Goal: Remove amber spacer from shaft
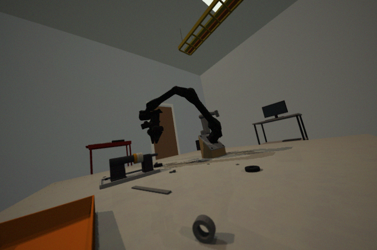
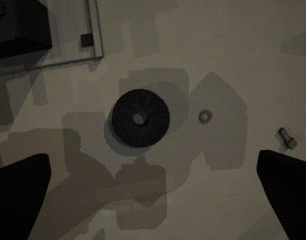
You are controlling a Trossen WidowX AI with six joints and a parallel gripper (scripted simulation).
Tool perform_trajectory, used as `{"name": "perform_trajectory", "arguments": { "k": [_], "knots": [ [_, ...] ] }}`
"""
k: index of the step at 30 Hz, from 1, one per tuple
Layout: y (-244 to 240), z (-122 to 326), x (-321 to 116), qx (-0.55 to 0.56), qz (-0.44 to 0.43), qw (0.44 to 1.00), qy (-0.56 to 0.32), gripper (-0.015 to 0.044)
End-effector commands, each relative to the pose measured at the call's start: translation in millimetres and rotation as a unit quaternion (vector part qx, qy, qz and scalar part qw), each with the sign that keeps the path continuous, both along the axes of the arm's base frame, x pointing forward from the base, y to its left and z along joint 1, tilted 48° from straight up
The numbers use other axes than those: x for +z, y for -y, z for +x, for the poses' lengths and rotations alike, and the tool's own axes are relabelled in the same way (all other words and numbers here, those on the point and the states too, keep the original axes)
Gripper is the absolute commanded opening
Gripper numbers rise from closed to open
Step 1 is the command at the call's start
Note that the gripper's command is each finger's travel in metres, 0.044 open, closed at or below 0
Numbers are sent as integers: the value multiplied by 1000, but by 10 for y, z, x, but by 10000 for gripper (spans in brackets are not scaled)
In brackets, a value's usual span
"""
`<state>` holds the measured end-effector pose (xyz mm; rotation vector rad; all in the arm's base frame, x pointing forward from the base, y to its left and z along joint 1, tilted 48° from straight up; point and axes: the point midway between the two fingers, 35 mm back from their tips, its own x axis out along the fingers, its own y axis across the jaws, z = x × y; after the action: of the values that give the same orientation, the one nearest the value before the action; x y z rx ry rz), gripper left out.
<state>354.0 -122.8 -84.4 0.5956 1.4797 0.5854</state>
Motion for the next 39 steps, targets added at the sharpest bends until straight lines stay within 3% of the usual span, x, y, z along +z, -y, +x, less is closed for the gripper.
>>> {"name": "perform_trajectory", "arguments": {
  "k": [1,6,39],
  "knots": [
    [-507,208,271,40,19,999,2,440],
    [-1023,335,481,85,39,996,-1,440],
    [-1014,338,472,85,39,996,-1,440]
  ]
}}
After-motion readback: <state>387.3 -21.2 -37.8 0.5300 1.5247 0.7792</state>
